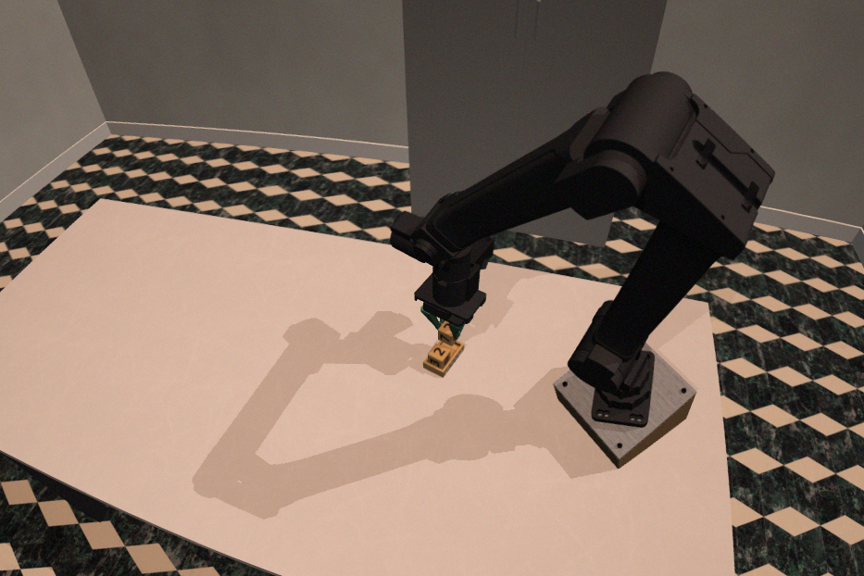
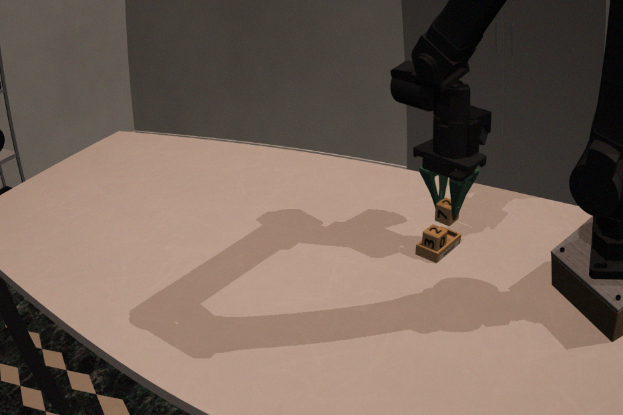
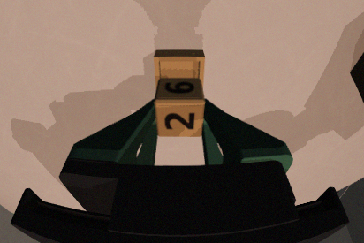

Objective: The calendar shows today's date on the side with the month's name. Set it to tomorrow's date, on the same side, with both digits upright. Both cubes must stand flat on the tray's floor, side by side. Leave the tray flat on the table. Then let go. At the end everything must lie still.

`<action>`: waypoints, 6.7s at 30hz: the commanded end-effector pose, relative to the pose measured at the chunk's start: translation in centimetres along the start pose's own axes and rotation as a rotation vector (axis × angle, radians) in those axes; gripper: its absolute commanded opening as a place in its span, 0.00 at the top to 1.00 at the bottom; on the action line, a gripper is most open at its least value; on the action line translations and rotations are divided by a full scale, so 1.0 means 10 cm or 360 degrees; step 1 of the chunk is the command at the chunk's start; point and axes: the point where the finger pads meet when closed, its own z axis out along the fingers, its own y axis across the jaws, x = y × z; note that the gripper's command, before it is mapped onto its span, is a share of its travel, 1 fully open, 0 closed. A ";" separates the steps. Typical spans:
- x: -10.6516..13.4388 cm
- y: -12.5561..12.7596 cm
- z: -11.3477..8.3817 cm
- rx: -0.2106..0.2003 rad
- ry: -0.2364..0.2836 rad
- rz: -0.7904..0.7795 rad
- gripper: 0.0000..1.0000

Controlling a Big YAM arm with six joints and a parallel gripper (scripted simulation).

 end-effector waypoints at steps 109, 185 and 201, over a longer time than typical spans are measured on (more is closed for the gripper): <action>0.03 -0.01 0.28 0.0018 -0.0003 -0.0003 0.74; 0.03 0.12 0.23 -0.0015 -0.0004 -0.0012 0.74; 0.04 0.19 0.21 -0.0031 -0.0005 -0.0018 0.74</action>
